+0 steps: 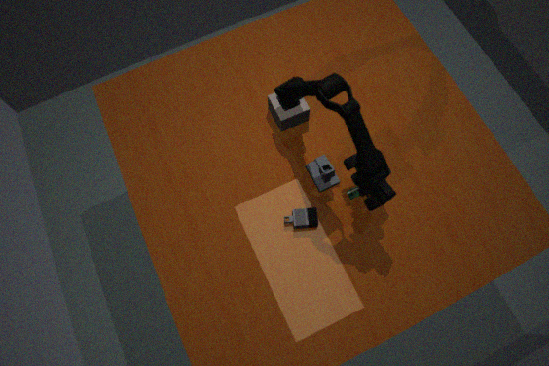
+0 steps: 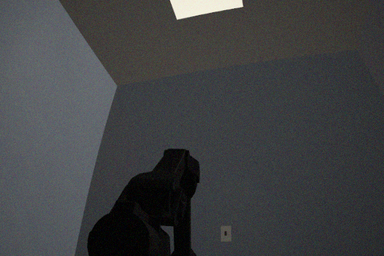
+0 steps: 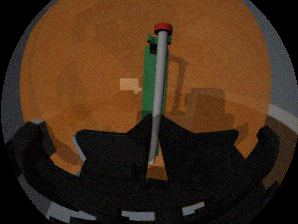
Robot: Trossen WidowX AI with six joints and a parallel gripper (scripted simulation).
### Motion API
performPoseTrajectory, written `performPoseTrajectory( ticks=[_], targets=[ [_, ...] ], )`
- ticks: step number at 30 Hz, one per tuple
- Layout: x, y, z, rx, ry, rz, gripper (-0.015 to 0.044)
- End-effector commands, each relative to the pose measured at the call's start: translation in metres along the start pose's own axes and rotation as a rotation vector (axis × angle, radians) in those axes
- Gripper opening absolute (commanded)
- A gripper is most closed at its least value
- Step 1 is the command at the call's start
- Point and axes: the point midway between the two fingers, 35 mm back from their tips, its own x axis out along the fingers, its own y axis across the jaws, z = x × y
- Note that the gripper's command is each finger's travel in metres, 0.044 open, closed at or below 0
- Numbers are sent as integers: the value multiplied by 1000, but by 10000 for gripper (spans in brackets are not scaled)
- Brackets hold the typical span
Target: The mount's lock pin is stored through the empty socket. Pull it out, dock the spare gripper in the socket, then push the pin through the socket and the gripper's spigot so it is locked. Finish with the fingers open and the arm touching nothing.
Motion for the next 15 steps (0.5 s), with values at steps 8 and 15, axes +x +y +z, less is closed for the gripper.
performPoseTrajectory(
  ticks=[8,15],
  targets=[
    [8,1,-1,-1,0,1,0],
    [10,2,-2,-4,0,-3,0]
  ],
)
